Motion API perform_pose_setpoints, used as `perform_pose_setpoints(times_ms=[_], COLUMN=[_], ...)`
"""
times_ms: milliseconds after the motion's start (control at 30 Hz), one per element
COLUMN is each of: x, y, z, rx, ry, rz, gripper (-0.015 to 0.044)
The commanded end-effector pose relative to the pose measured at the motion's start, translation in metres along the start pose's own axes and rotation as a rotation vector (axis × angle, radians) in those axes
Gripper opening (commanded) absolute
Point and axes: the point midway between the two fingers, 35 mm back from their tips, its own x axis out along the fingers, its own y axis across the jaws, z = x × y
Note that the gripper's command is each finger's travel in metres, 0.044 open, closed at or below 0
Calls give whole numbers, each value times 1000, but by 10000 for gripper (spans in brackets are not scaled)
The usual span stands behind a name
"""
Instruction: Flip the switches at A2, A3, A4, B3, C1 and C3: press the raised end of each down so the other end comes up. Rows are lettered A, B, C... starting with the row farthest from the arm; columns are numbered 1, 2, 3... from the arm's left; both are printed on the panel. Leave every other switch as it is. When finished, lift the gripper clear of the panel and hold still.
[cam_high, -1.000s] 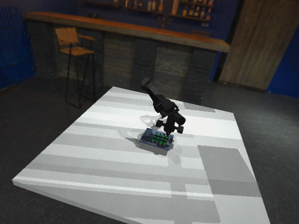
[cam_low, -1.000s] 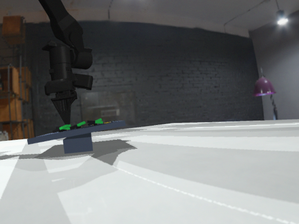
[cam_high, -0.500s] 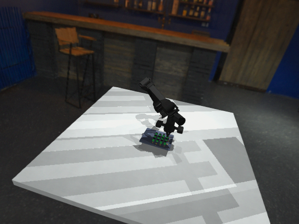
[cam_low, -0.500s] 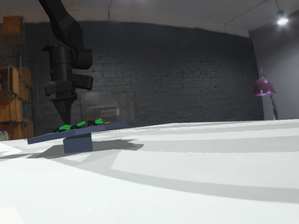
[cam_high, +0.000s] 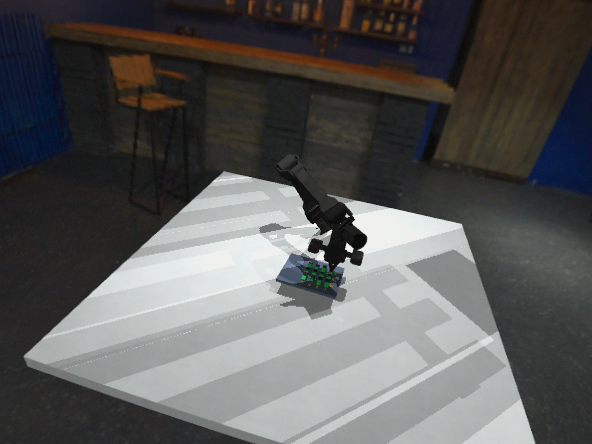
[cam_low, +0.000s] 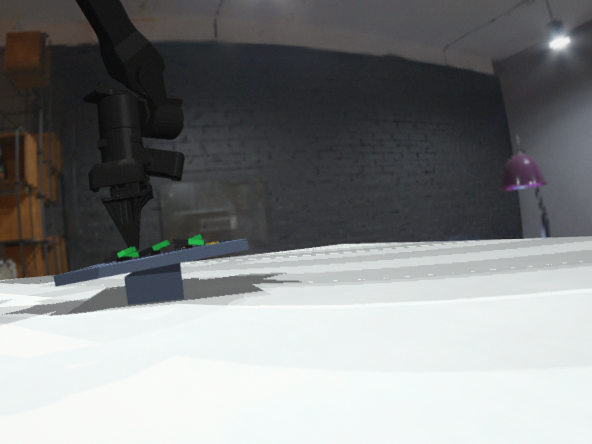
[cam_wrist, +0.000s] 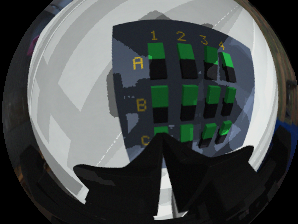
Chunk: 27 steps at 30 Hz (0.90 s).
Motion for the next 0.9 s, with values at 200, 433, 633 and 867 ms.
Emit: perform_pose_setpoints(times_ms=[200,433,633,867], x=[-64,-64,-64,-29], y=[0,-45,-53,-54], z=[-3,-2,-3,-1], rx=[-3,-4,-4,-4], ry=[-26,-25,-25,0], rz=[0,-2,-3,-4], gripper=[0,0,0,0])
